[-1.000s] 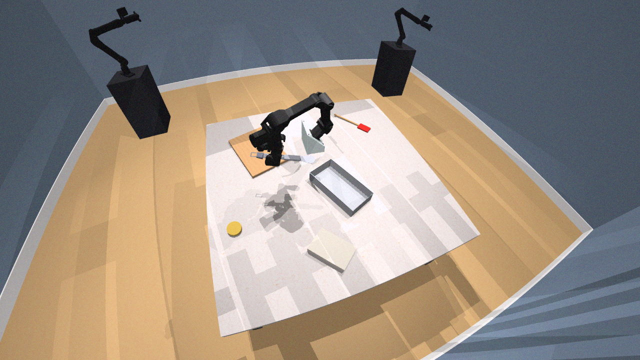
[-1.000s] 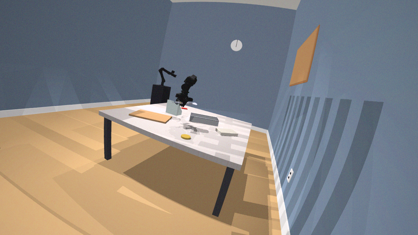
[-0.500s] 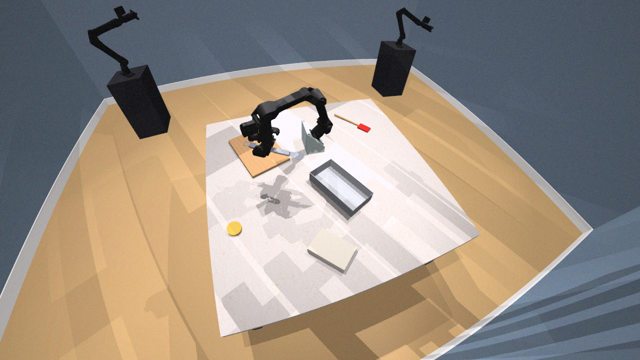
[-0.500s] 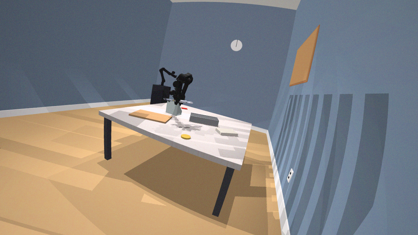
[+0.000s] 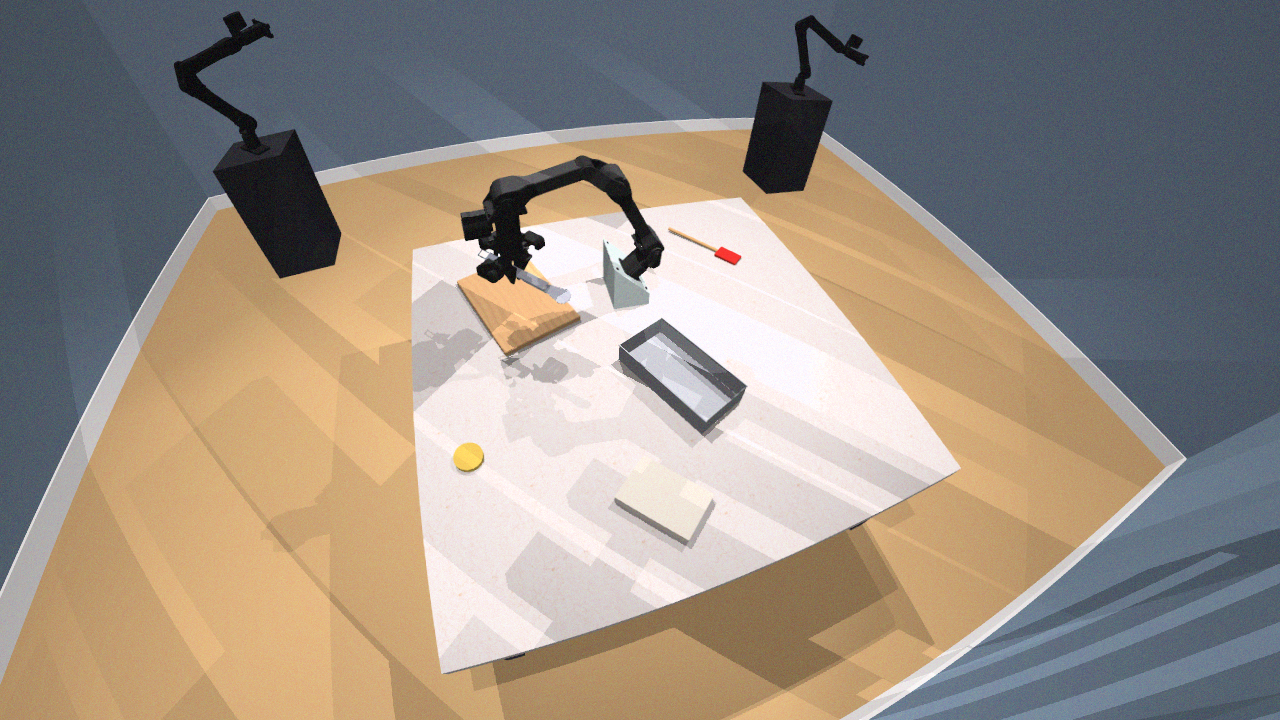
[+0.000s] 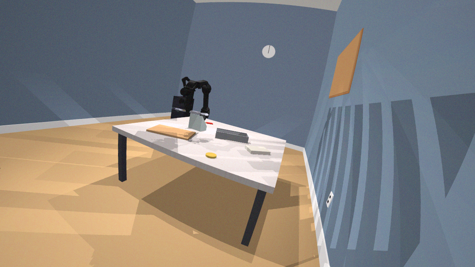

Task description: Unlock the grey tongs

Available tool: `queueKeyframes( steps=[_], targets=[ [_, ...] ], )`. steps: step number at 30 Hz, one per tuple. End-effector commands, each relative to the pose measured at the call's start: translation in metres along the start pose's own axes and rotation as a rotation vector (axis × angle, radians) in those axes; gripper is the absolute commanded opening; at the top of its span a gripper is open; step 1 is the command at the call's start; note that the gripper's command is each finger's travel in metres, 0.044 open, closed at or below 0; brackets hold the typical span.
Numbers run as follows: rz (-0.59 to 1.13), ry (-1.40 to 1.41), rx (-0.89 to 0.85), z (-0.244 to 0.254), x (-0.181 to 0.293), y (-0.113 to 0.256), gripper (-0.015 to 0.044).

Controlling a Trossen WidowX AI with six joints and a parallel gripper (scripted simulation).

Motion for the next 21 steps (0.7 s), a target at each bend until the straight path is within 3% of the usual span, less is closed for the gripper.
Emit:
queueKeyframes(
  steps=[1,14,21],
  targets=[
    [-0.002,-0.086,0.002,-0.014,-0.025,-0.001,-0.015],
    [0.008,-0.35,0.023,-0.067,-0.095,-0.014,-0.015],
    [0.002,-0.361,0.028,-0.07,-0.098,-0.015,-0.015]
  ],
)
Point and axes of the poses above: the point midway between the two fingers, 35 mm back from their tips, its own y axis back along the fingers, its own z axis across the jaws, x = y × z, the point moved 3 cm from there along y, back along the fingers, and after that the axes turned 1 degree about y, right-handed, at the moved point
